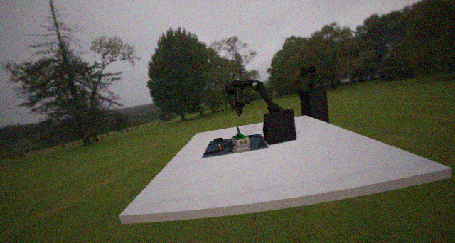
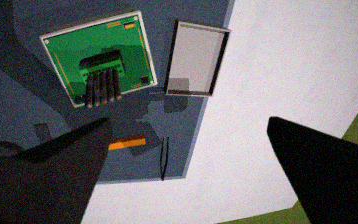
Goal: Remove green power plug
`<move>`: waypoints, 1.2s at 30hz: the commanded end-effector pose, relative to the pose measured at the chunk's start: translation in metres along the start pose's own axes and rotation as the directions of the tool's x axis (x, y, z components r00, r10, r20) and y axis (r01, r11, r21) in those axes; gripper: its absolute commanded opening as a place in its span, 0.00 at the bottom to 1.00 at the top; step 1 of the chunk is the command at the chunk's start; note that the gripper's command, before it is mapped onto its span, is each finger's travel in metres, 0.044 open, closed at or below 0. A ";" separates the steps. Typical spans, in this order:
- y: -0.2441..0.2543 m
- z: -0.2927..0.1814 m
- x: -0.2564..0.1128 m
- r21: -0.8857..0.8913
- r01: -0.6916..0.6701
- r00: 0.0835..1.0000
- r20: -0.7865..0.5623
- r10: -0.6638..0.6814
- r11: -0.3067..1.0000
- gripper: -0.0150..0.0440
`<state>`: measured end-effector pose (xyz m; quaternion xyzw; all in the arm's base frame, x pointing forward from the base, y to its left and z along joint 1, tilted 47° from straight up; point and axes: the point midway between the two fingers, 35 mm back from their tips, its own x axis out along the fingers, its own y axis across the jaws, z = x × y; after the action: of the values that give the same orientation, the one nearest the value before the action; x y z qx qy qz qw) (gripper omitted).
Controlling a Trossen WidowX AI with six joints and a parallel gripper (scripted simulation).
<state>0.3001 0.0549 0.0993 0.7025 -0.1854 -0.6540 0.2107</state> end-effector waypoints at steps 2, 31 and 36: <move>-0.011 -0.002 -0.013 0.027 0.051 0.998 -0.033 -0.050 0.998 0.98; 0.063 0.013 0.057 -0.198 -0.210 0.962 0.134 0.239 0.957 0.98; 0.063 0.012 0.048 -0.199 -0.211 0.961 0.137 0.241 0.957 0.98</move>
<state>0.2932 -0.0265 0.0880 0.6019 -0.2192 -0.6915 0.3338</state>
